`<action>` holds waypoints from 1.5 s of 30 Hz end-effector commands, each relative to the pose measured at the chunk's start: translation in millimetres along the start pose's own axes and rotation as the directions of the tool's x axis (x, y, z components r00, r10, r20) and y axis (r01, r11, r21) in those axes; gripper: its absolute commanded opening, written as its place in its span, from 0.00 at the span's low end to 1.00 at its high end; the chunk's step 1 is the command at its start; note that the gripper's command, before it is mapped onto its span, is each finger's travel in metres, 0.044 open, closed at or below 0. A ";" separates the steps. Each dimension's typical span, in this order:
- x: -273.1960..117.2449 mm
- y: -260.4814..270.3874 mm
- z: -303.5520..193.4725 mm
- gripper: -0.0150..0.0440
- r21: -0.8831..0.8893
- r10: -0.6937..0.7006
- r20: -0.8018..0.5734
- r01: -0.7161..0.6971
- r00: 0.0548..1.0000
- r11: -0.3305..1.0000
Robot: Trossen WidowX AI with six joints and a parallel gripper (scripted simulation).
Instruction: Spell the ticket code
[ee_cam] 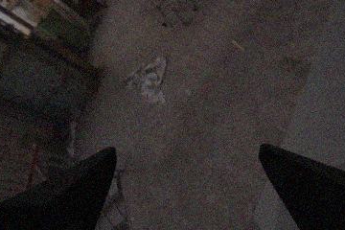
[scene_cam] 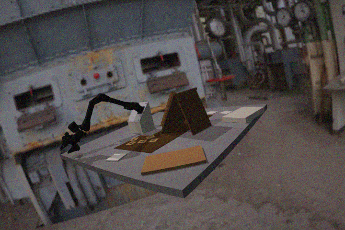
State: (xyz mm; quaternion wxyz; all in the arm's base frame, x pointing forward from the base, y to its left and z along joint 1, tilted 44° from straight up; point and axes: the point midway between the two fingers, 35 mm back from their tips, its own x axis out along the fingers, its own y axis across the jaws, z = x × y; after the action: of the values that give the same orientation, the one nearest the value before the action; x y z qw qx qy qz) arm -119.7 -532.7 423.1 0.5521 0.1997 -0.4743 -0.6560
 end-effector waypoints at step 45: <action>-476.5 181.9 -387.8 1.00 0.017 0.278 -0.880 -0.559 0.386 0.829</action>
State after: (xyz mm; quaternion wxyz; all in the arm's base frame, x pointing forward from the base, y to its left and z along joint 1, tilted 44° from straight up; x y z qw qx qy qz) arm 408.2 -291.5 275.6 0.8599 0.2931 -0.1014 -0.4054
